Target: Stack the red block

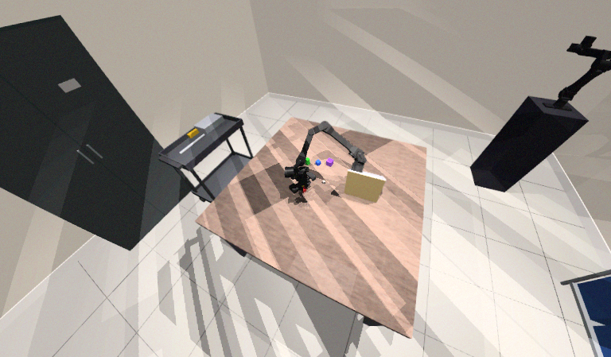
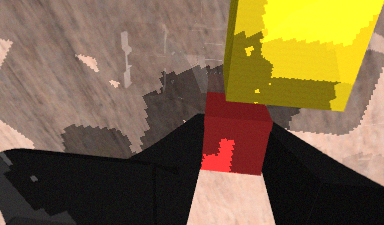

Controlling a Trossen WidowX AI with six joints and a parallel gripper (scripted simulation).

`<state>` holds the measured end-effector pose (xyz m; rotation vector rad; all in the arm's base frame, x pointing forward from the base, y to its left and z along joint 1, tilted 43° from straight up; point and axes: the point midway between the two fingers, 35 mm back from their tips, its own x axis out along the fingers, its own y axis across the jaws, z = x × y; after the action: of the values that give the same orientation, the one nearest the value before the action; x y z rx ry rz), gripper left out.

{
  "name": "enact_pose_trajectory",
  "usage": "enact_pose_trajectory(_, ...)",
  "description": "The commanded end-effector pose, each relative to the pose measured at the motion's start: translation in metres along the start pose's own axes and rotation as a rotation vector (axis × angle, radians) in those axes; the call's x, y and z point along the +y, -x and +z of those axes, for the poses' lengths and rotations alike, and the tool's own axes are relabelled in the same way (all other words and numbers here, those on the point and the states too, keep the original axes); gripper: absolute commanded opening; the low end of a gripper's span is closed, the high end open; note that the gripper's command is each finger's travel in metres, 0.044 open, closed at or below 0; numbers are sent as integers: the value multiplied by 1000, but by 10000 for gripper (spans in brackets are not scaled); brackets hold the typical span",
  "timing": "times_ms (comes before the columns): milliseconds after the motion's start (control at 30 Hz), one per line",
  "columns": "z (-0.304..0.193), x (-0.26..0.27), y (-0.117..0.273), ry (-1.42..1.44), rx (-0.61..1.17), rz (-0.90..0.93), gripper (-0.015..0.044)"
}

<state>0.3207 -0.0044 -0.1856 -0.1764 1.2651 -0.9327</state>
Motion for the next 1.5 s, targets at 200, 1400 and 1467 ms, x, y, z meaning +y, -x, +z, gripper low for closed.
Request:
enact_pose_trajectory(200, 1, 2, 44, -4, -2, 4, 0)
enact_pose_trajectory(1400, 91, -60, 120, 12, 3, 31, 0)
enact_pose_trajectory(1467, 103, -72, 120, 10, 2, 30, 0)
